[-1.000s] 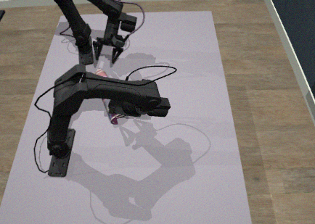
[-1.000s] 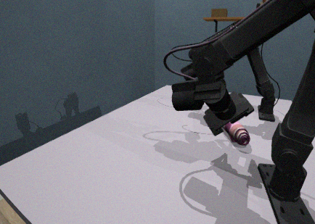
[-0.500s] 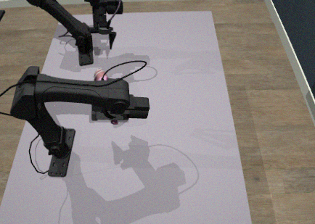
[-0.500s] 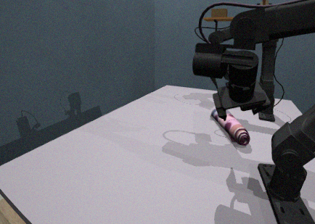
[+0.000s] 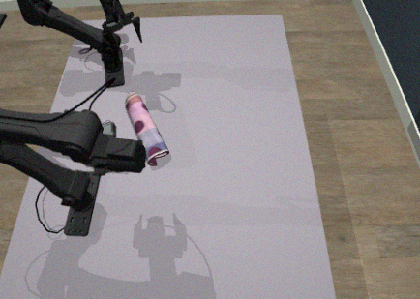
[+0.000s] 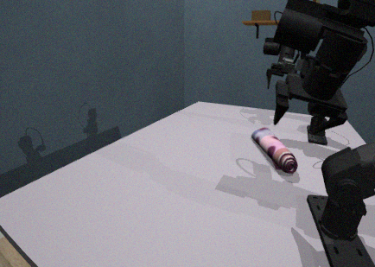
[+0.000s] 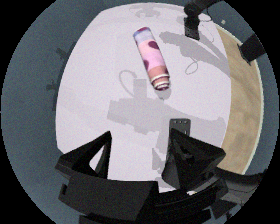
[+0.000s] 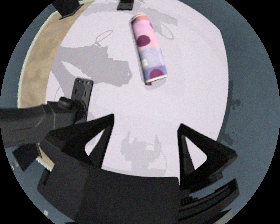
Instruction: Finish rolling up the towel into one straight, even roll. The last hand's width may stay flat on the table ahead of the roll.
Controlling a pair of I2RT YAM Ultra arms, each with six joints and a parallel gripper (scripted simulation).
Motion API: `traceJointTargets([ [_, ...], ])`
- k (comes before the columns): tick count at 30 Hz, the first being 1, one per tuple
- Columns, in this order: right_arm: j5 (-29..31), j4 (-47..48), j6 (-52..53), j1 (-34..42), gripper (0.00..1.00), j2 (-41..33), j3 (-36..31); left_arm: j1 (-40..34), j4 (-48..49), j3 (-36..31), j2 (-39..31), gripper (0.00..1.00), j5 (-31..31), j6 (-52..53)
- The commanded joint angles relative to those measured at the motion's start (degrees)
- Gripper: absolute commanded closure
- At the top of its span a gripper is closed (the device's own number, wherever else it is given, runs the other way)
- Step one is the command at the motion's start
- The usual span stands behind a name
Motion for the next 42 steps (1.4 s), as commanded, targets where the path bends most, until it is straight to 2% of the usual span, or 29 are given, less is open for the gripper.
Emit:
traceJointTargets([
  [1,-1.54,-0.39,-7.46,-5.14,0.15,-5.70,-0.94,2.31,-3.89,3.61,-4.04,0.15,-2.92,6.75],
  [5,-3.92,-1.72,-14.51,-12.80,0.15,-9.86,-1.13,2.15,-3.89,5.24,-8.37,0.15,-6.73,8.41],
  [10,-2.98,-1.90,-14.51,-16.72,0.15,-14.00,-0.69,-0.71,-3.89,6.91,-11.71,0.15,-11.68,7.93],
  [22,-2.38,-2.10,-14.51,-18.05,0.15,-15.33,-0.26,-7.40,-3.89,7.66,-12.91,0.15,-16.51,3.44],
  [42,-2.37,-2.11,-14.51,-18.05,0.15,-15.32,-0.26,-9.30,-3.89,7.73,-12.82,0.15,-17.54,1.88],
])
